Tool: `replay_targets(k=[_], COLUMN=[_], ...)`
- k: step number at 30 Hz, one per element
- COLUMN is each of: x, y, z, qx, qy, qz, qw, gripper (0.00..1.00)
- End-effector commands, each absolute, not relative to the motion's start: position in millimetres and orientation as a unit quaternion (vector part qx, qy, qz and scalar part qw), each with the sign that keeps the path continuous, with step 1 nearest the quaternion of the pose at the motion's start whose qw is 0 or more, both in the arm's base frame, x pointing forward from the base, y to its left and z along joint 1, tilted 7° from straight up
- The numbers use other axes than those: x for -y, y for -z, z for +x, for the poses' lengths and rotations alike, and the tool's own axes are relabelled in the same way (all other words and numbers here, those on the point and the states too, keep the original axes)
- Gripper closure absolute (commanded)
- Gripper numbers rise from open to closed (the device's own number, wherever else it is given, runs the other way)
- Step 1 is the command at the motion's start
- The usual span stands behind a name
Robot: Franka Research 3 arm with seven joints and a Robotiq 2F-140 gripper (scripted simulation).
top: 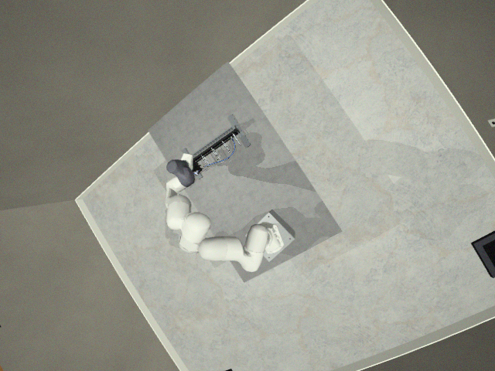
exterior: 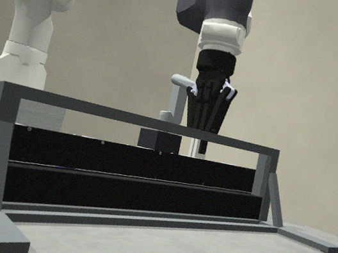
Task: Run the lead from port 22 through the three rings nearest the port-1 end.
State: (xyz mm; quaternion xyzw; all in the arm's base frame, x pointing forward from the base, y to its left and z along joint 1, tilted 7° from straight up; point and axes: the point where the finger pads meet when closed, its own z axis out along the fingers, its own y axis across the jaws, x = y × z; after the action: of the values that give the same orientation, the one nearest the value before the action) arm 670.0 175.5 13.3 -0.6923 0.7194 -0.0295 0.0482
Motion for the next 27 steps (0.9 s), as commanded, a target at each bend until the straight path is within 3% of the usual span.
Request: replay_targets(k=[1,27], x=[-175.8,-175.8], y=[-11.7,-9.3], z=[672.8,674.9], qx=[-0.718,-0.718], qy=[0.031,0.031], qz=[-0.693,-0.693], qw=[0.052,0.052], gripper=[1.0,1.0])
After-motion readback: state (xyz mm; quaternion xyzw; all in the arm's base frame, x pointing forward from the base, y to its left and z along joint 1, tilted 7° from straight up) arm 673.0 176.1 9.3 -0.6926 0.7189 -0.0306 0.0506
